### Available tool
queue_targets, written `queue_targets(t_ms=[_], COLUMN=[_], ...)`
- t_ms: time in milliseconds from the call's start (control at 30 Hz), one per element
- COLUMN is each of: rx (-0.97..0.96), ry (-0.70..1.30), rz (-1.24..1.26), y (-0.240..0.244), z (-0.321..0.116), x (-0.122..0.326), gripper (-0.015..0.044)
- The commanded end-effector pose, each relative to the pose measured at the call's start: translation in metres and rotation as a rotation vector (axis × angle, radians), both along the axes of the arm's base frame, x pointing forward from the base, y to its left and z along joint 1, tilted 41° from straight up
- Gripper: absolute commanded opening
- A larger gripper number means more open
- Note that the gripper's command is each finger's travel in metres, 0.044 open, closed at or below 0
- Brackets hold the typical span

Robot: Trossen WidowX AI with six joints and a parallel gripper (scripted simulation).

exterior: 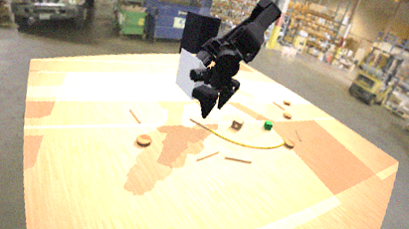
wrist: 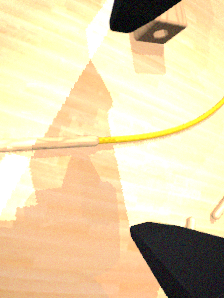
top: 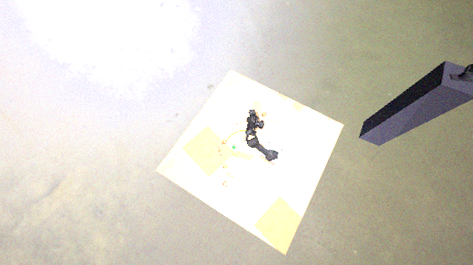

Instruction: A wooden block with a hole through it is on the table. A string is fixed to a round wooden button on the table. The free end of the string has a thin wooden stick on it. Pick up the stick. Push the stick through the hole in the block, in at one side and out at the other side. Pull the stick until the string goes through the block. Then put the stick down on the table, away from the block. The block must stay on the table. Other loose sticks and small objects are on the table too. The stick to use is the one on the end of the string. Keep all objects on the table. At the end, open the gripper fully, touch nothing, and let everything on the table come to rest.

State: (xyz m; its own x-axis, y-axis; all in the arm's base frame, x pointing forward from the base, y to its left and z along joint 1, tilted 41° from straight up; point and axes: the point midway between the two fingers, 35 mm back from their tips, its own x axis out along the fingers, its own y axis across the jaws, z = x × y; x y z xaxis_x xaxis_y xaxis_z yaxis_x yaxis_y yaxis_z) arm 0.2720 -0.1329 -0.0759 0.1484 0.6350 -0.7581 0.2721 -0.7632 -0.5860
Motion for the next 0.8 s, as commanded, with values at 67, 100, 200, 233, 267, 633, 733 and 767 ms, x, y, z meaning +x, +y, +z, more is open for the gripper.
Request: queue_targets(t_ms=[67, 100, 200, 233, 267, 633, 733, 767], rx=[-0.003, -0.003, -0.003, -0.003, -0.003, -0.003, -0.003, -0.003], ry=[0.013, 0.013, 0.013, 0.013, 0.013, 0.013, 0.013, 0.013], rz=[-0.01, -0.01, -0.01, -0.01, -0.01, -0.01, -0.01, -0.01], y=[-0.0009, -0.0009, -0.0009, -0.0009, -0.0009, -0.0009, 0.0001, 0.0007], z=[-0.0008, -0.0008, -0.0008, -0.0008, -0.0008, -0.0008, -0.0021, -0.0029], x=[-0.0005, -0.0005, -0.0005, -0.0005, -0.0005, -0.0005, -0.0002, 0.0001], gripper=[0.0309, 0.0282, 0.0204, 0.0177, 0.0151, 0.0123, 0.0123, 0.0123])
